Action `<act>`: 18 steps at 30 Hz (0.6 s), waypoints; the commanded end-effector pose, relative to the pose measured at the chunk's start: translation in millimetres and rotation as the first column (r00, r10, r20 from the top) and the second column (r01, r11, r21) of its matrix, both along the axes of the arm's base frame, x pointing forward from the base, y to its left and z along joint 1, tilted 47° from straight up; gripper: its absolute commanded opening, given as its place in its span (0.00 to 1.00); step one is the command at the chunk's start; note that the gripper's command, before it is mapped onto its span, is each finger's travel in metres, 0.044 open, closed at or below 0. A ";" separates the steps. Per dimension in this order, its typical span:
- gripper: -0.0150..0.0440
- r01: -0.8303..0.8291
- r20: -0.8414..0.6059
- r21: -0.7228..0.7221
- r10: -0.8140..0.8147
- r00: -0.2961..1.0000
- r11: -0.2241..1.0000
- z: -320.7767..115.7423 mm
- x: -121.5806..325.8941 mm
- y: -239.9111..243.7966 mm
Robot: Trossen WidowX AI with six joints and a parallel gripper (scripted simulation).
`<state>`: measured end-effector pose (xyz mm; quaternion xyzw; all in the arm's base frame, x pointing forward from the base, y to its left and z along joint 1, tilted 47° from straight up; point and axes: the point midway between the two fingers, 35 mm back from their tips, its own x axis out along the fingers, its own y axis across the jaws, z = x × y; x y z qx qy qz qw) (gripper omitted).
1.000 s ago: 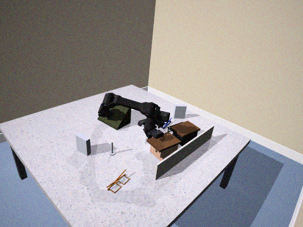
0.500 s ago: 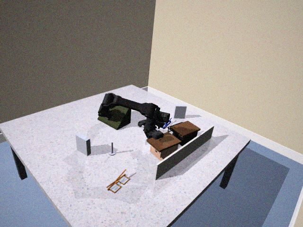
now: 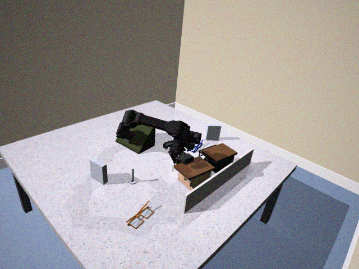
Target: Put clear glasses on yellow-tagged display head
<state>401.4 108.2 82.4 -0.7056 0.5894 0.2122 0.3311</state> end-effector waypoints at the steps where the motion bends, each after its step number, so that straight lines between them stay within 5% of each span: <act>1: 0.44 0.002 0.001 0.003 -0.002 1.000 1.000 12.2 -3.6 13.3; 18: 0.44 0.003 -0.003 0.002 -0.003 1.000 1.000 13.9 -54.2 22.2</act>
